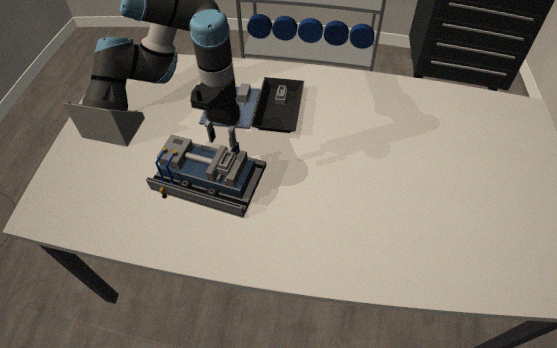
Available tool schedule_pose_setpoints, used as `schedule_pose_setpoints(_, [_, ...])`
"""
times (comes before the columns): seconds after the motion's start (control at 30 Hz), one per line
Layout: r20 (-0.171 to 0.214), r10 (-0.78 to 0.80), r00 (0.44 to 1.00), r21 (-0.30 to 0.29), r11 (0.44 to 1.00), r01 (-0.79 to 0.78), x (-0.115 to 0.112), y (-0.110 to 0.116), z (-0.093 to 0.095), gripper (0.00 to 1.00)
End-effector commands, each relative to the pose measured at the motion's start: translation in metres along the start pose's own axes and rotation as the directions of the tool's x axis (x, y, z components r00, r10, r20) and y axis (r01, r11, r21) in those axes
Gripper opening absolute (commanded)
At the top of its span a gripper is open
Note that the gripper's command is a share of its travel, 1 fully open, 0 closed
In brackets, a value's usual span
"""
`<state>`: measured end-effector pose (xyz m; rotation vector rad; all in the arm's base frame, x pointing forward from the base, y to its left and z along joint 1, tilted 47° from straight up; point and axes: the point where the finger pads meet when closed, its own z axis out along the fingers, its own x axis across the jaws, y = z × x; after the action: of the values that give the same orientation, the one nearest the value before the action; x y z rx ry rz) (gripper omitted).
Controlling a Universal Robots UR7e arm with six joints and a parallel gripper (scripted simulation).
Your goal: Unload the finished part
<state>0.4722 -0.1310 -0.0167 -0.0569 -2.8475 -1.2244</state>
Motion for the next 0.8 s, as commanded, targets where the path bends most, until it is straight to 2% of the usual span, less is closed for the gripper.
schedule_pose_setpoints(0.0, [0.001,0.0,1.0,0.001,1.0,0.0,0.0,0.0,-0.001,1.0])
schedule_pose_setpoints(0.4, [0.001,0.0,1.0,0.001,1.0,0.0,0.0,0.0,0.002,1.0])
schedule_pose_setpoints(0.77, [0.001,0.0,1.0,0.001,1.0,0.0,0.0,0.0,0.016,1.0])
